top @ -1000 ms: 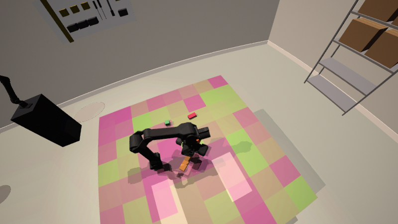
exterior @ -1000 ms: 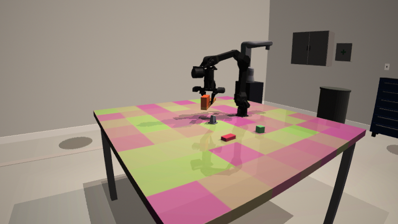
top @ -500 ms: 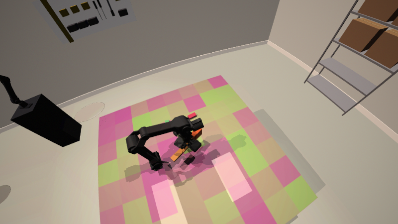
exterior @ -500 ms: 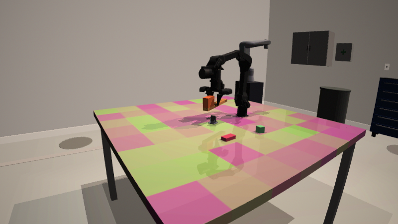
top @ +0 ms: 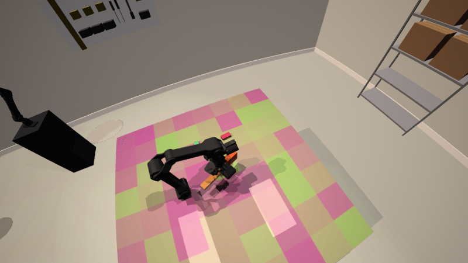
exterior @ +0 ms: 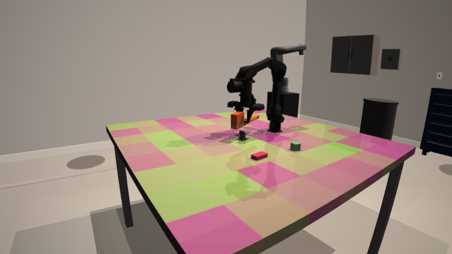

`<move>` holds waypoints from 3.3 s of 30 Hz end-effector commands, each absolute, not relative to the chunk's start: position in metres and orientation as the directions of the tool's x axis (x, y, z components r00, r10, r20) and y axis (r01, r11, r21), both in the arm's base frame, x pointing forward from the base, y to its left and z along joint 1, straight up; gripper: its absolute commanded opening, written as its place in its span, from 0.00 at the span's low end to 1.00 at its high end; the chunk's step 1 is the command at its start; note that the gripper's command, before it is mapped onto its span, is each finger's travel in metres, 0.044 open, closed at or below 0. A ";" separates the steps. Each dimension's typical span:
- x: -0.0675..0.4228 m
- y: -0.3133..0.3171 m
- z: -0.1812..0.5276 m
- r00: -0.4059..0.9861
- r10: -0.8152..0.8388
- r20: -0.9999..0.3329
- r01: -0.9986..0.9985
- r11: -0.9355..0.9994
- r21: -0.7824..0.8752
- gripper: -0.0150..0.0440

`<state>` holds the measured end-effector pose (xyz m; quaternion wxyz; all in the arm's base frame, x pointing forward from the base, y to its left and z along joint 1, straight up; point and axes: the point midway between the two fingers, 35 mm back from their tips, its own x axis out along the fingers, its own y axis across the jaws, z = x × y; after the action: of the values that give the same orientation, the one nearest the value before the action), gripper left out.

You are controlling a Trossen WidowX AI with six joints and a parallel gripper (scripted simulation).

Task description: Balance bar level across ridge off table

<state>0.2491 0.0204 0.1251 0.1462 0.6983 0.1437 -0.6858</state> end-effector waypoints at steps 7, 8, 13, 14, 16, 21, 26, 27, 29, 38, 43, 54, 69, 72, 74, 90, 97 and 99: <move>0.249 0.021 0.109 0.021 0.002 -1.000 0.397 -0.918 0.007 0.25; 0.249 0.021 0.107 0.021 0.002 -1.000 0.397 -0.918 0.007 0.25; 0.248 0.021 0.100 0.021 0.002 -1.000 0.396 -0.918 0.007 0.25; 0.249 0.022 0.100 0.021 0.002 -1.000 0.396 -0.918 0.007 0.25; 0.249 0.022 0.100 0.021 0.002 -1.000 0.396 -0.918 0.007 0.25; 0.249 0.022 0.100 0.021 0.002 -1.000 0.396 -0.918 0.007 0.25; 0.249 0.022 0.100 0.021 0.002 -1.000 0.396 -0.918 0.007 0.25; 0.249 0.022 0.100 0.021 0.002 -1.000 0.396 -0.918 0.007 0.25; 0.249 0.022 0.100 0.021 0.002 -1.000 0.396 -0.918 0.007 0.25; 0.249 0.022 0.099 0.021 0.002 -1.000 0.396 -0.918 0.007 0.25; 0.249 0.022 0.099 0.021 0.002 -1.000 0.396 -0.918 0.007 0.25; 0.249 0.022 0.098 0.021 0.002 -1.000 0.396 -0.918 0.007 0.25; 0.249 0.022 0.097 0.021 0.002 -1.000 0.396 -0.918 0.007 0.25; 0.249 0.022 0.097 0.021 0.002 -1.000 0.396 -0.918 0.007 0.25; 0.249 0.022 0.096 0.021 0.002 -1.000 0.396 -0.918 0.007 0.25; 0.249 0.022 0.095 0.021 0.002 -1.000 0.396 -0.918 0.007 0.25; 0.249 0.022 0.095 0.021 0.002 -1.000 0.396 -0.918 0.007 0.25; 0.249 0.022 0.094 0.021 0.002 -1.000 0.396 -0.918 0.007 0.25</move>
<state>0.2486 0.0218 0.0949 0.1460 0.6992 0.1433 -0.6850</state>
